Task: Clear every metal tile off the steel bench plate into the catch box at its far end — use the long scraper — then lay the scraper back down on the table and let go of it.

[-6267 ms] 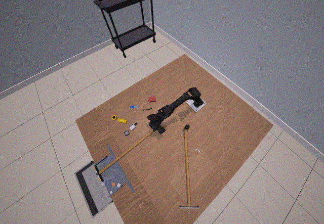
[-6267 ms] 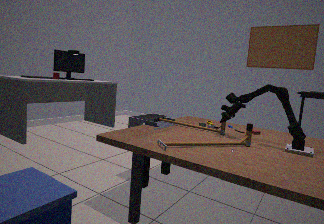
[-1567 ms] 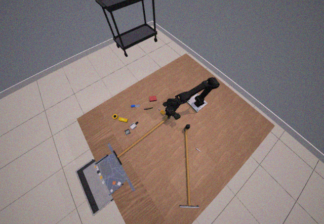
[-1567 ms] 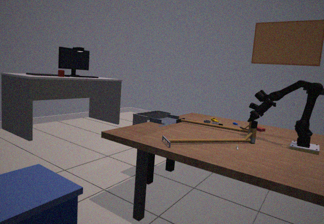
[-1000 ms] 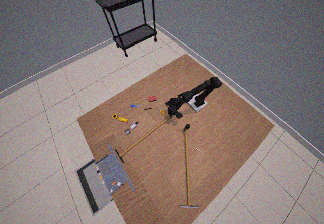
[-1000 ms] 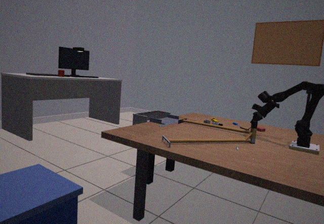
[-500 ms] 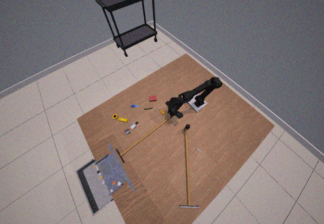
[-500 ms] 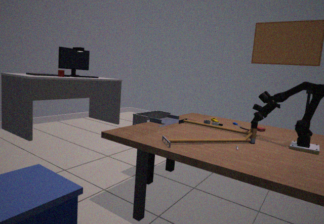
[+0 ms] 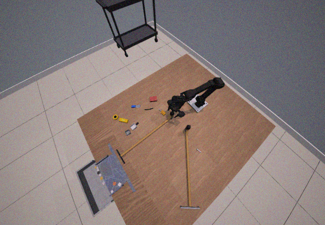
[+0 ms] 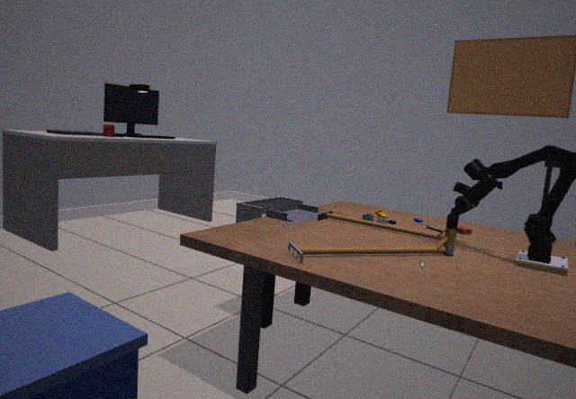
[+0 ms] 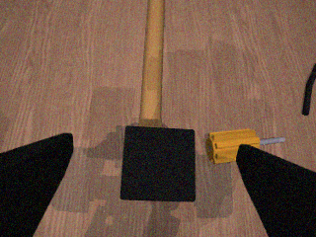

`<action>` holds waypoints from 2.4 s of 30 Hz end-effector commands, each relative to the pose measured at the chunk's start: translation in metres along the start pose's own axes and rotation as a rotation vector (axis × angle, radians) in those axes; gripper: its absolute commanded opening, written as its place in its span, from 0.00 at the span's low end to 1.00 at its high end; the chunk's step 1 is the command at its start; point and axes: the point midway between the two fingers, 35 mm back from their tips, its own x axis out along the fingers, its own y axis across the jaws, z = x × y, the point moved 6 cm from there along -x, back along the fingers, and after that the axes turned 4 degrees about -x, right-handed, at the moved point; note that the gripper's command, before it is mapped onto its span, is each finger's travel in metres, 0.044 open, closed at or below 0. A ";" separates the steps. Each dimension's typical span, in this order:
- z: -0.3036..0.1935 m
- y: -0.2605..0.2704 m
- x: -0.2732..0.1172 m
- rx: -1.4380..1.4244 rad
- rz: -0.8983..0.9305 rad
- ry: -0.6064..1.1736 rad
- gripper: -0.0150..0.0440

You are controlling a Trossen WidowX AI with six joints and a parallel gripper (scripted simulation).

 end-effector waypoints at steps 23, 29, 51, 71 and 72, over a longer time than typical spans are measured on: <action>0.018 -0.009 -0.067 0.014 -0.008 -0.121 1.00; 0.033 -0.017 -0.098 0.021 -0.021 -0.232 1.00; 0.064 -0.017 -0.197 0.022 -0.009 -0.564 1.00; 0.073 0.003 -0.256 -0.036 0.007 -0.726 1.00; 0.073 0.003 -0.256 -0.036 0.007 -0.726 1.00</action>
